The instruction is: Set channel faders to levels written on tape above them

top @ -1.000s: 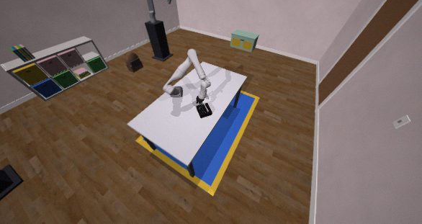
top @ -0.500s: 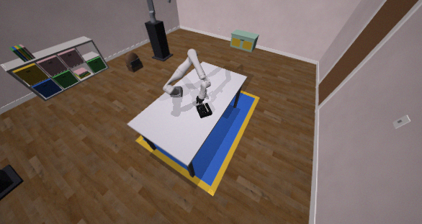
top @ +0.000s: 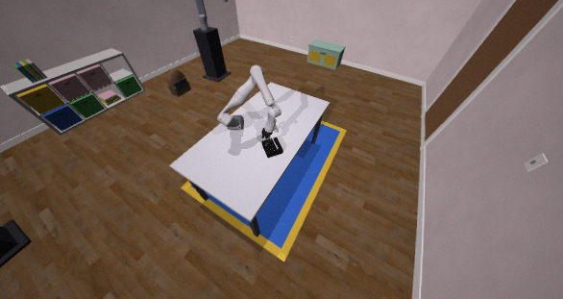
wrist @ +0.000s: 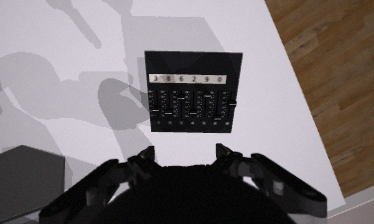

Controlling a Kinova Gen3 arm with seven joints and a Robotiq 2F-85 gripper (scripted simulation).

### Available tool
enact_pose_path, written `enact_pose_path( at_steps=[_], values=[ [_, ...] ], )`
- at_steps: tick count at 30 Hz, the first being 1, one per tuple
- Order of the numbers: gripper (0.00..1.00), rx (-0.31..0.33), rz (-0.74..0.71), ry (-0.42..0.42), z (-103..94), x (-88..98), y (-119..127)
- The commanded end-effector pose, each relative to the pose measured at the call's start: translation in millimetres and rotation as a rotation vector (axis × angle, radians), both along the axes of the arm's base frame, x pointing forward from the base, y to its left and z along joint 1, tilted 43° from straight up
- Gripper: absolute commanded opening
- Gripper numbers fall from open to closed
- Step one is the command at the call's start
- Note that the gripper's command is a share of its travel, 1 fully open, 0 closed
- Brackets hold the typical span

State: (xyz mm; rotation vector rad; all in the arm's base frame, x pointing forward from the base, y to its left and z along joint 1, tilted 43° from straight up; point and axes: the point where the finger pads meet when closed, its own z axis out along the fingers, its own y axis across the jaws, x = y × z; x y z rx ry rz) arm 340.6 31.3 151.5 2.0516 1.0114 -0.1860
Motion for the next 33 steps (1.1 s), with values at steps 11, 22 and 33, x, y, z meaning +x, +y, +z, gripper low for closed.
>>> enact_pose_path(
  at_steps=[11, 22, 33],
  values=[
    [1.00, 0.004, -0.003, -0.001, -0.1, 0.1, 0],
    [1.00, -0.018, 0.076, 0.086, 3.1, -1.8, 2],
    [1.00, -0.086, 0.324, 0.343, 12.2, -5.1, 8]
  ],
)
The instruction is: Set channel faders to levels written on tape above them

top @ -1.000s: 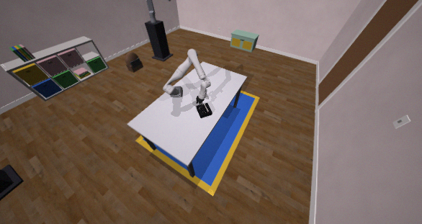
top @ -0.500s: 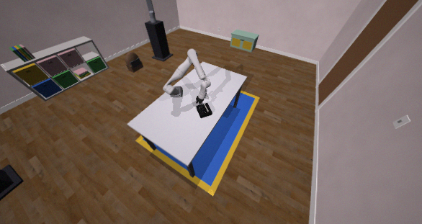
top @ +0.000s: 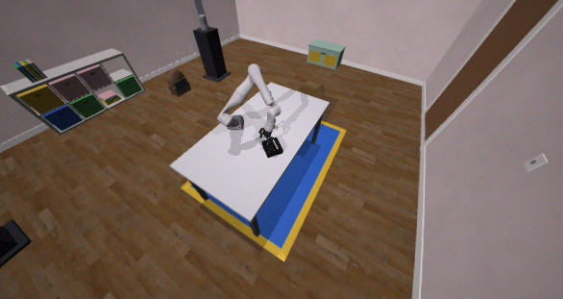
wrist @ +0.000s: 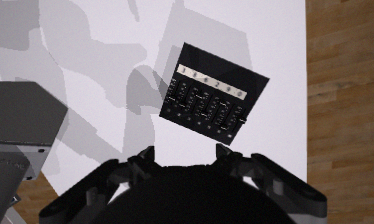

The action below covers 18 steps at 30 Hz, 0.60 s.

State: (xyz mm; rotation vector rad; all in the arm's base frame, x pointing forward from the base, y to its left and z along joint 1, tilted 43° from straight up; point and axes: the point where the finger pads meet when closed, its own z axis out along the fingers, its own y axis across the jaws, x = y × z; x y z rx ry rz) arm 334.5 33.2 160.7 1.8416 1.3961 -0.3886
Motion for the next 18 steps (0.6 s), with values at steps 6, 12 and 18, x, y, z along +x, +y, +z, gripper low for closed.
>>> enact_pose_path(
  at_steps=[6, 12, 18],
  values=[
    [1.00, -0.035, 0.207, 0.190, 7.2, 0.8, 11],
    [1.00, -0.094, 0.436, 0.394, 13.6, 2.4, 19],
    [1.00, -0.164, 0.683, 0.593, 19.4, 6.3, 31]
  ],
)
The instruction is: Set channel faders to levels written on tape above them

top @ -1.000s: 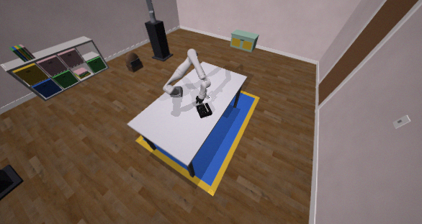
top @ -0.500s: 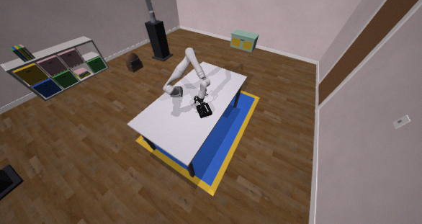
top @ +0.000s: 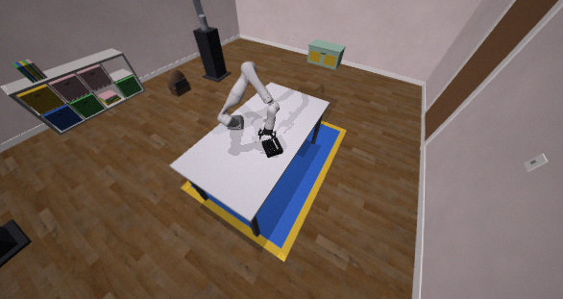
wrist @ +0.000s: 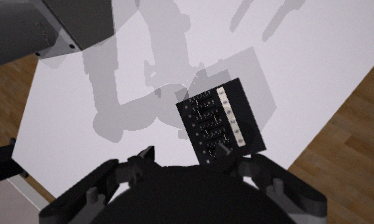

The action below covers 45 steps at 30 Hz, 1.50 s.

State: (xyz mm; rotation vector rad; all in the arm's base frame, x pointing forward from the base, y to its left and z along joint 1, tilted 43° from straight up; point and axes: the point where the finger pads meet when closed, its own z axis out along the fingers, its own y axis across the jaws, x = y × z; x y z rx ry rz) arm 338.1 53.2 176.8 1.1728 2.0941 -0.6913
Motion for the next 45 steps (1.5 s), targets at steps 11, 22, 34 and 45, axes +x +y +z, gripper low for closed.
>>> enact_pose_path(
  at_steps=[11, 22, 34, 45],
  values=[
    [1.00, -0.088, 0.460, 0.323, 10.3, 10.5, 32],
    [1.00, -0.165, 0.715, 0.476, 14.8, 16.6, 51],
    [1.00, -0.205, 0.837, 0.543, 16.9, 19.5, 61],
    [1.00, -0.206, 0.840, 0.544, 17.0, 19.6, 61]
  ],
)
